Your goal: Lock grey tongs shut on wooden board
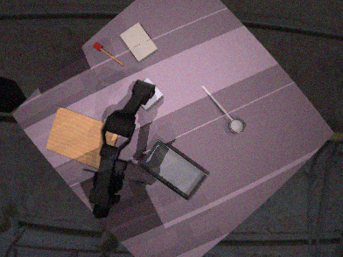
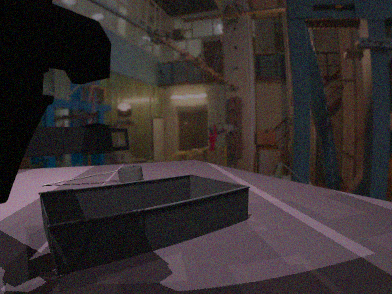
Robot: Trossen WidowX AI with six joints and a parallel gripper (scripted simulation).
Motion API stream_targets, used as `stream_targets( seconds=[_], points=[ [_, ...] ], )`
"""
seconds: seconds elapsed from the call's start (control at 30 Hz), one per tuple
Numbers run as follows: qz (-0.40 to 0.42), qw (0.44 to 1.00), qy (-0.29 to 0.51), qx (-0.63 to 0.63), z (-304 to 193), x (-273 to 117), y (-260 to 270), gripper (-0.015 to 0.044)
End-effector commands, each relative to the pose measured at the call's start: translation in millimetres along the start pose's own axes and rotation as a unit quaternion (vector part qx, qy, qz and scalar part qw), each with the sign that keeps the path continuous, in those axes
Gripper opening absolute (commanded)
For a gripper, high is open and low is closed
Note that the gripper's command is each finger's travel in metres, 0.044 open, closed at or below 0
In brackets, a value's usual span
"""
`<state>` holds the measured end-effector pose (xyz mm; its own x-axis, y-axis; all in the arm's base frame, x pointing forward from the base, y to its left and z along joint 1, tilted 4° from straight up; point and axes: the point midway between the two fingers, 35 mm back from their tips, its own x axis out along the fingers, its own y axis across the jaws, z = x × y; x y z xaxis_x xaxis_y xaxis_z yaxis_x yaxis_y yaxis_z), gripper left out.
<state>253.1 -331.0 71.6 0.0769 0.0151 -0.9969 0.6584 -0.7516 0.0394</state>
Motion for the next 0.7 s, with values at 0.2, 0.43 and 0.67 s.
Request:
stream_targets(
  seconds=[0.2, 0.43, 0.67],
  points=[
    [0.002, 0.982, 0.001, 0.191, 19, -2, 0, -0.015],
    [0.002, 0.946, 0.001, 0.324, 32, -2, 0, -0.015],
    [0.002, 0.914, 0.001, 0.406, 40, -2, -1, -0.015]
  ],
)
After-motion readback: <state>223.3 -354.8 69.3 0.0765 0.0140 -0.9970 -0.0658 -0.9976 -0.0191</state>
